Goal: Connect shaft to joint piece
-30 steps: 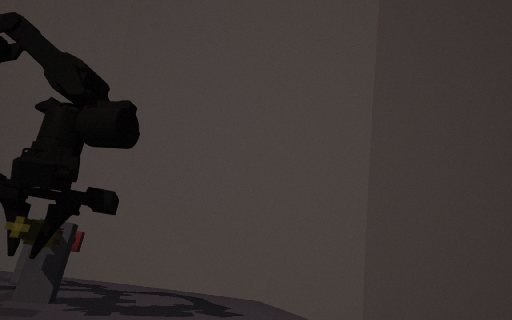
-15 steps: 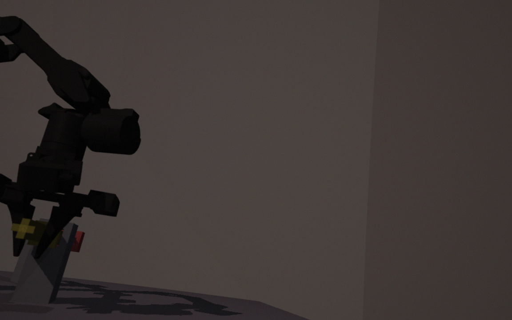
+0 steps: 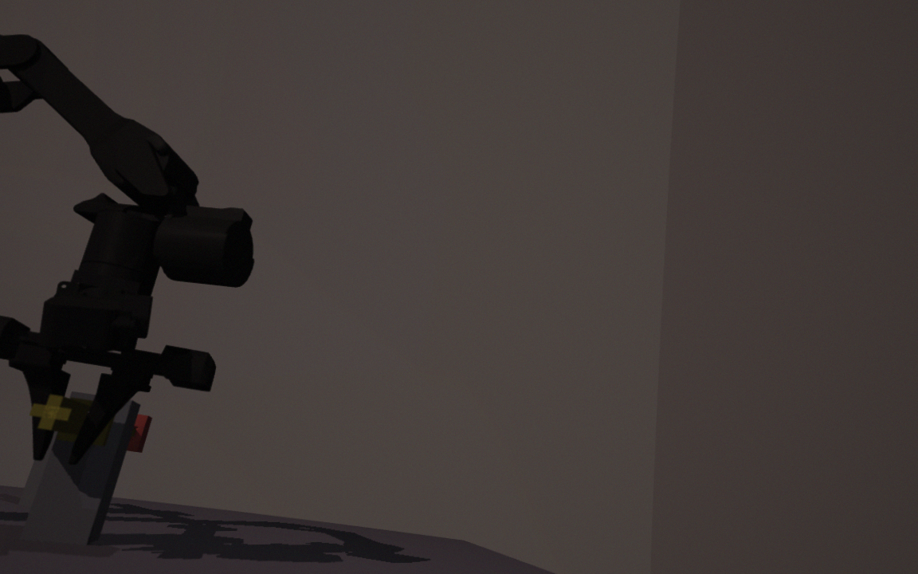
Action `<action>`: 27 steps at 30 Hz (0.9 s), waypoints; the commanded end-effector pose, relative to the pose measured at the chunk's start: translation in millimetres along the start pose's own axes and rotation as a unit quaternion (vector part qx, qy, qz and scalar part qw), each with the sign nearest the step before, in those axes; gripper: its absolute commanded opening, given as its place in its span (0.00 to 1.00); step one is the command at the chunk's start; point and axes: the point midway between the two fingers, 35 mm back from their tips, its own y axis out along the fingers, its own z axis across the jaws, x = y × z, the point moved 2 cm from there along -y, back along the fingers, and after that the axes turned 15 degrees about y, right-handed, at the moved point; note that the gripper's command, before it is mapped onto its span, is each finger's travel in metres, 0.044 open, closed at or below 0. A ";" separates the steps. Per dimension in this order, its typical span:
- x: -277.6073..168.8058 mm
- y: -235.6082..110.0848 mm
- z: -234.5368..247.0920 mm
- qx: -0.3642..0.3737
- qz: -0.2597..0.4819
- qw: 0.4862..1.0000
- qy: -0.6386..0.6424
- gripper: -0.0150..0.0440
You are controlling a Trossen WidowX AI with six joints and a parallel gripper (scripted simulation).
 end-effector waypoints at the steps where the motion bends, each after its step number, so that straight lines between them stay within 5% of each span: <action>1: -6.0 -0.1 -1.4 0.001 -0.002 1.000 0.001 0.25; 22: -15.8 0.1 -4.2 0.001 -0.001 1.000 0.001 0.25; 27: -15.8 0.1 -4.2 0.001 -0.001 1.000 0.001 0.37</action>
